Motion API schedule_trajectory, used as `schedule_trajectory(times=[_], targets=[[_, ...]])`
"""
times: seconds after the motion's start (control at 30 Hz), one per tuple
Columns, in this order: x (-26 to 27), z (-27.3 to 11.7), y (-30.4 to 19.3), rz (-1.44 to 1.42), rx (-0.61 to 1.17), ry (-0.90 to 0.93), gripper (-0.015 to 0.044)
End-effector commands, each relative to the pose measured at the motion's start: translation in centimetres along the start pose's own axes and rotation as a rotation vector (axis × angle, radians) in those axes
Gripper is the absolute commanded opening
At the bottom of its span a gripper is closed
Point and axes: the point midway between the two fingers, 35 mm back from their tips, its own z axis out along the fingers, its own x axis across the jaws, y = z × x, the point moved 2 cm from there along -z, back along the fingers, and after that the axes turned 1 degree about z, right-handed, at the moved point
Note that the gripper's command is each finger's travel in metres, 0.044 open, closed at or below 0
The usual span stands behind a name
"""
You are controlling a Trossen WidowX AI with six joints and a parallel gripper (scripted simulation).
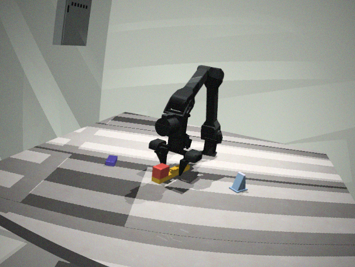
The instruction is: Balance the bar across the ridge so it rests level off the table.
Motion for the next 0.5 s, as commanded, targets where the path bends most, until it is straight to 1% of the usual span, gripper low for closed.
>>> schedule_trajectory(times=[0.0, 0.17, 0.37, 0.47], targets=[[-0.06, 0.17, 0.14, 0.005, -0.004, -0.004, 0.0315], [-0.06, 0.17, 0.14, 0.005, -0.004, -0.004, 0.0315], [0.0, 0.06, 0.05, 0.0, -0.001, 0.0, 0.0157], [0.0, 0.06, 0.05, 0.0, -0.001, 0.0, 0.0137]])
